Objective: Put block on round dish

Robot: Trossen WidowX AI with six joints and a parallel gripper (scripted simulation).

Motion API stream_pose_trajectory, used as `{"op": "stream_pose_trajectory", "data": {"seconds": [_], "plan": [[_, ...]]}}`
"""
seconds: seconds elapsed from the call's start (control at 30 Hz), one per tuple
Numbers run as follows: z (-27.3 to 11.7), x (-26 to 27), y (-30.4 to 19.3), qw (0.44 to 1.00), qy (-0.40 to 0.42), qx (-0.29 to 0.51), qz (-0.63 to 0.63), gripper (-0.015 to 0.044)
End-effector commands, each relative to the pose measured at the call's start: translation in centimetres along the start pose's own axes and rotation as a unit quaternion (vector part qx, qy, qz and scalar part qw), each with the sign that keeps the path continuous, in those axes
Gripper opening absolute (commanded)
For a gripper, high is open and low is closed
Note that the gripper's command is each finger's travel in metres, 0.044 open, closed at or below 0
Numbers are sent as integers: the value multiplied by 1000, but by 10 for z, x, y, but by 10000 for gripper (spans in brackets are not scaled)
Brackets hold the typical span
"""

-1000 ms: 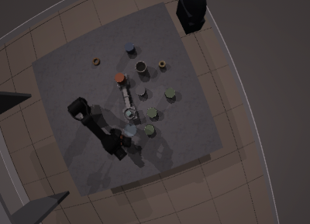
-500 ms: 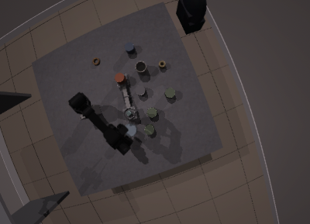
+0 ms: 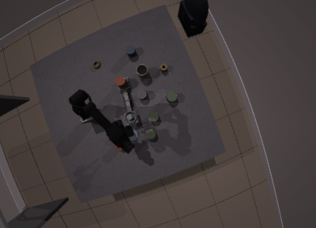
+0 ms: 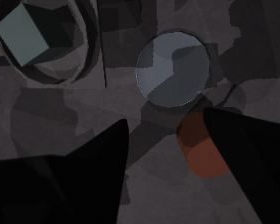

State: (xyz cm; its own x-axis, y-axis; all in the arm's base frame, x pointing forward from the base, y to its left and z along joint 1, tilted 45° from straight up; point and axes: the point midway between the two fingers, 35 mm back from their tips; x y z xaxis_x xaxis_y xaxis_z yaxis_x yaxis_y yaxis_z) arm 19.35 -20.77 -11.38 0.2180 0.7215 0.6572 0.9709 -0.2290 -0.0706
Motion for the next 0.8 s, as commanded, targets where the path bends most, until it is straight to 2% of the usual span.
{"op": "stream_pose_trajectory", "data": {"seconds": [0.0,0.37,0.77], "plan": [[-2,12,8,996,4,-1,84,260],[-8,38,25,963,11,-2,270,260],[-12,69,41,887,19,2,461,260]]}}
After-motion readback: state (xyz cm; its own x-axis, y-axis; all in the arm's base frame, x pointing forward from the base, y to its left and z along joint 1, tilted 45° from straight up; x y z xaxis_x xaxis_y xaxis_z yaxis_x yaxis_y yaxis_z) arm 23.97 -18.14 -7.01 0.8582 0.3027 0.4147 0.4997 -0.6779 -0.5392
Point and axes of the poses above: the point midway between the two fingers, 35 mm back from their tips, its own z axis out along the fingers, its own x axis across the jaws, y = z × x, and after that the axes turned 10 degrees about z, right-handed
